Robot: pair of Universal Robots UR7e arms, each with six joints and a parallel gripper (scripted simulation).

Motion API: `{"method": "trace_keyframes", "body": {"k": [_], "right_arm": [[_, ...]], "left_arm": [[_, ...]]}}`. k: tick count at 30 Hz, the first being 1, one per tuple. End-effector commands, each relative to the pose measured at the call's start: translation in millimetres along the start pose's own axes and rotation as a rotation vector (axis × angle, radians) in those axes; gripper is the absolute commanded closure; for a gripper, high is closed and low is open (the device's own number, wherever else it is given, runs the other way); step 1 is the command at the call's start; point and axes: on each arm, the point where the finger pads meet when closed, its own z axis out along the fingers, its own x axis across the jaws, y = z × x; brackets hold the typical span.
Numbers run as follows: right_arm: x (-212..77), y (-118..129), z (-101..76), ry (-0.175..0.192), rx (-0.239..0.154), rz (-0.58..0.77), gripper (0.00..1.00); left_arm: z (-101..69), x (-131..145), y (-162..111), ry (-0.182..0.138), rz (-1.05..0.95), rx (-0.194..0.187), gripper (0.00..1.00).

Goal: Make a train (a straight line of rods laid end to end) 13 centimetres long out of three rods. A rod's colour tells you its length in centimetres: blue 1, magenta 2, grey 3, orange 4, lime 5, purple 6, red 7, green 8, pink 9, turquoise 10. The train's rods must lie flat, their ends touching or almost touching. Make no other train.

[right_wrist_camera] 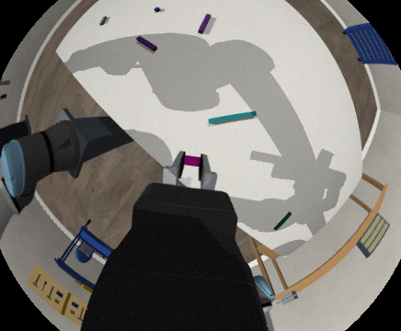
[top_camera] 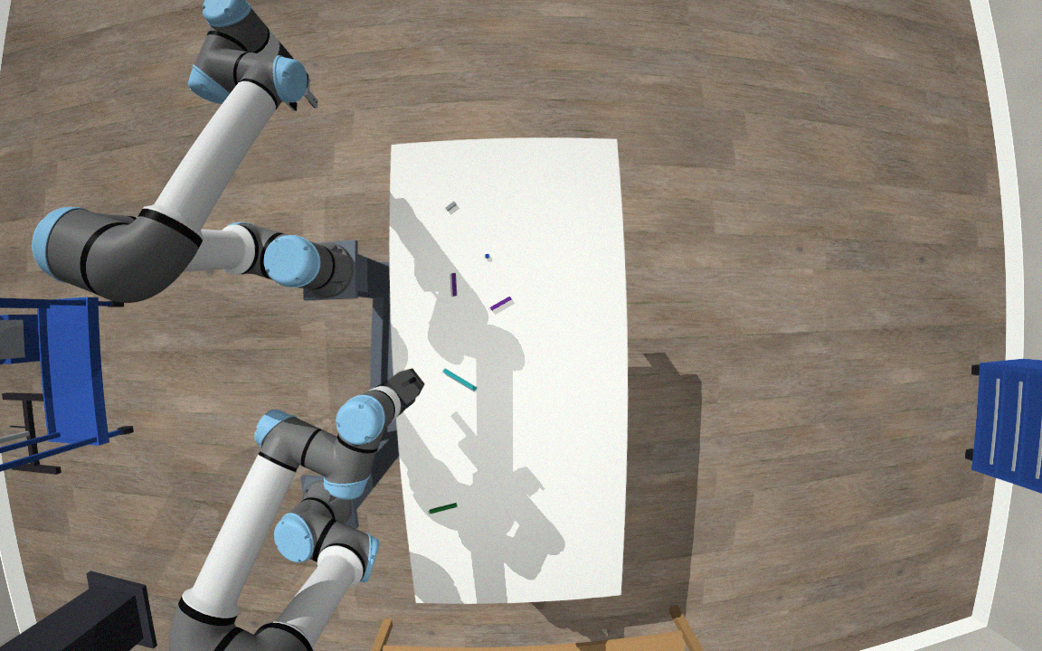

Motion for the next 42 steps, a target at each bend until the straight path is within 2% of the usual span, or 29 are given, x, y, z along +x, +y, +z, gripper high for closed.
{"method": "trace_keyframes", "body": {"k": [1,6,25,32,42], "right_arm": [[4,20,1.1,-0.002,0.007,-0.022,0.60],[6,27,2.8,-0.002,0.007,-0.030,0.60],[6,27,6.2,-0.002,0.007,-0.030,0.60],[6,27,18.4,-0.002,0.006,-0.030,0.60],[6,27,61.1,-0.002,0.006,-0.030,0.60]], "left_arm": [[-0.4,0,0,0.000,0.000,-0.001,0.00],[-0.4,0,0,0.000,0.000,-0.001,0.00],[-0.4,0,0,0.000,0.000,-0.001,0.00],[-0.4,0,0,0.000,0.000,-0.001,0.00],[-0.4,0,0,0.000,0.000,-0.001,0.00]]}}
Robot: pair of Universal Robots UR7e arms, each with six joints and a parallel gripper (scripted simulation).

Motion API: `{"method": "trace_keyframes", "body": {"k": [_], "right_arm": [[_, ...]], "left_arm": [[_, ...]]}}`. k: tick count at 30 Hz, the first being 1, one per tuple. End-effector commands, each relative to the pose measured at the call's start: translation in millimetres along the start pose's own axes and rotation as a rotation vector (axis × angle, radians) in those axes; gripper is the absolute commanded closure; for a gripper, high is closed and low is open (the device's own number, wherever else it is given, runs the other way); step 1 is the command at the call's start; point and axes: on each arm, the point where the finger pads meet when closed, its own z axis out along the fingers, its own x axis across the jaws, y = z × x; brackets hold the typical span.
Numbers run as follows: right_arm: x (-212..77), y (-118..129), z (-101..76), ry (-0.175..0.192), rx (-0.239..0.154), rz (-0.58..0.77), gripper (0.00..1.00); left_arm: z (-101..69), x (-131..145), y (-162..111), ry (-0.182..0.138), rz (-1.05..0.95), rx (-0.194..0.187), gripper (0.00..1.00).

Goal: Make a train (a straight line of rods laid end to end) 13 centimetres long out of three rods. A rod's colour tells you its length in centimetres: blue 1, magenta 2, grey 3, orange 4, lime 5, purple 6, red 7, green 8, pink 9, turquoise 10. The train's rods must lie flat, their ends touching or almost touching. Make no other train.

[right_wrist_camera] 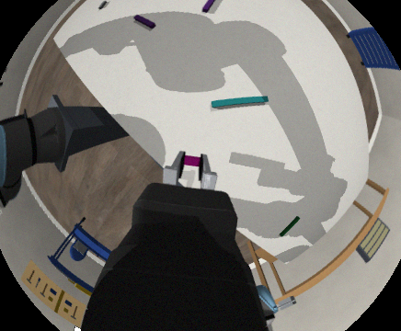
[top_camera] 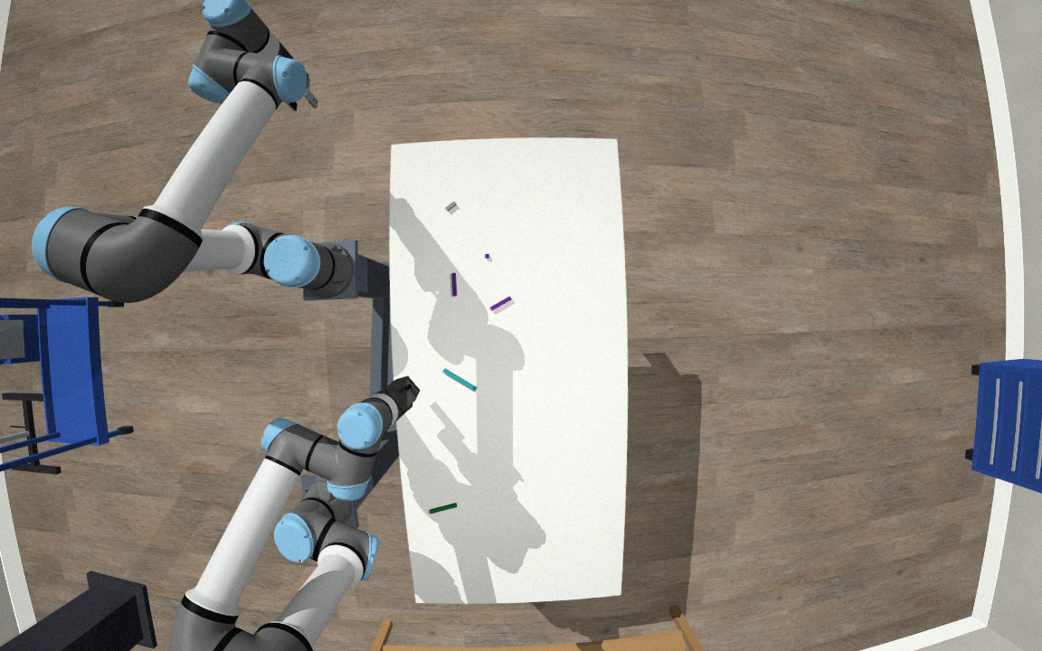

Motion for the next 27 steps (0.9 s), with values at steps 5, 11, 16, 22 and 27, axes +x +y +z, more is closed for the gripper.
{"method": "trace_keyframes", "body": {"k": [5,11,16,22,27], "right_arm": [[-1,-1,34.6,-0.002,0.003,0.000,0.60],[-1,-1,43.1,-0.002,0.003,0.000,0.60],[-1,-1,46.1,-0.002,0.003,0.000,0.60],[-1,-1,46.1,-0.002,0.003,0.000,0.60],[-1,-1,46.1,-0.002,0.003,0.000,0.60]], "left_arm": [[-0.4,0,0,0.000,0.000,-0.001,0.00],[-0.4,0,0,0.000,0.000,-0.001,0.00],[-0.4,0,0,0.000,0.000,-0.001,0.00],[-0.4,0,0,0.000,0.000,-0.001,0.00],[-0.4,0,0,0.000,0.000,-0.001,0.00]]}}
